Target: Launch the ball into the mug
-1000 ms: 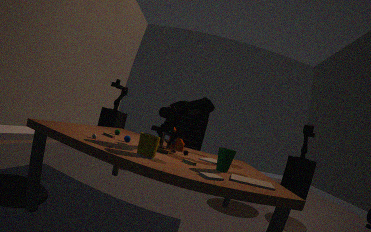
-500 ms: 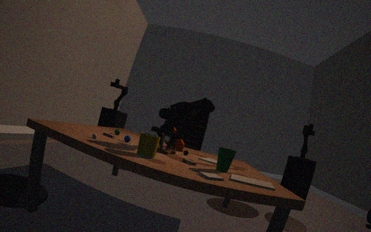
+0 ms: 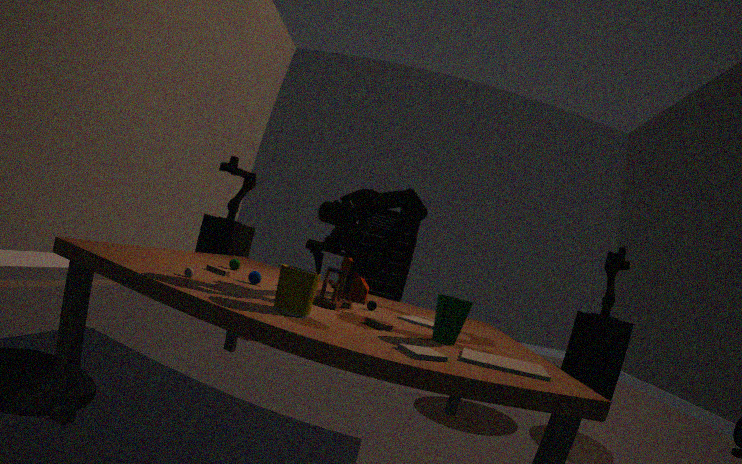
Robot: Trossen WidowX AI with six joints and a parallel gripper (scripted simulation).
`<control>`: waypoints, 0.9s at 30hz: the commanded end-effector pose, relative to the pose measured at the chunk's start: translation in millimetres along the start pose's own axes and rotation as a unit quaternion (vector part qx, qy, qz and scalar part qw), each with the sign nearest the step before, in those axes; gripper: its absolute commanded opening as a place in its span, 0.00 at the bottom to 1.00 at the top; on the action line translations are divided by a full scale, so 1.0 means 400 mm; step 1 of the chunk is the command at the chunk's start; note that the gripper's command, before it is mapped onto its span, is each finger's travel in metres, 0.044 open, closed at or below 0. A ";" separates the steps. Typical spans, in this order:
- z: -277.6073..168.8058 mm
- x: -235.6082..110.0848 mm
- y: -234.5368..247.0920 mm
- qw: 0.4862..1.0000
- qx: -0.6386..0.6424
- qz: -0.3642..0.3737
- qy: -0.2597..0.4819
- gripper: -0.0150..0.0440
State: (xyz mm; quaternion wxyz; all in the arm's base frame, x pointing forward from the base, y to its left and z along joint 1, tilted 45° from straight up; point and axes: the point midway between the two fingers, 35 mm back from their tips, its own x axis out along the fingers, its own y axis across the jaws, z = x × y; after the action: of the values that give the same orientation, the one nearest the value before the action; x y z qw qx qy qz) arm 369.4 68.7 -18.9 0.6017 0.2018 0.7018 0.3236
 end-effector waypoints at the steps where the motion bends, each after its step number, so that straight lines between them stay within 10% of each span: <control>1: 0.001 -0.140 -0.001 1.000 -0.005 -0.005 -0.017 1.00; 27: 0.003 0.005 -0.003 1.000 -0.001 -0.002 -0.021 1.00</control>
State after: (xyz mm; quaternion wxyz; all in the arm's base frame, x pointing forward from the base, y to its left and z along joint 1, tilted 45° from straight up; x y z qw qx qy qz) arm 372.9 65.4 -17.3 0.6199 0.2027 0.6876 0.3192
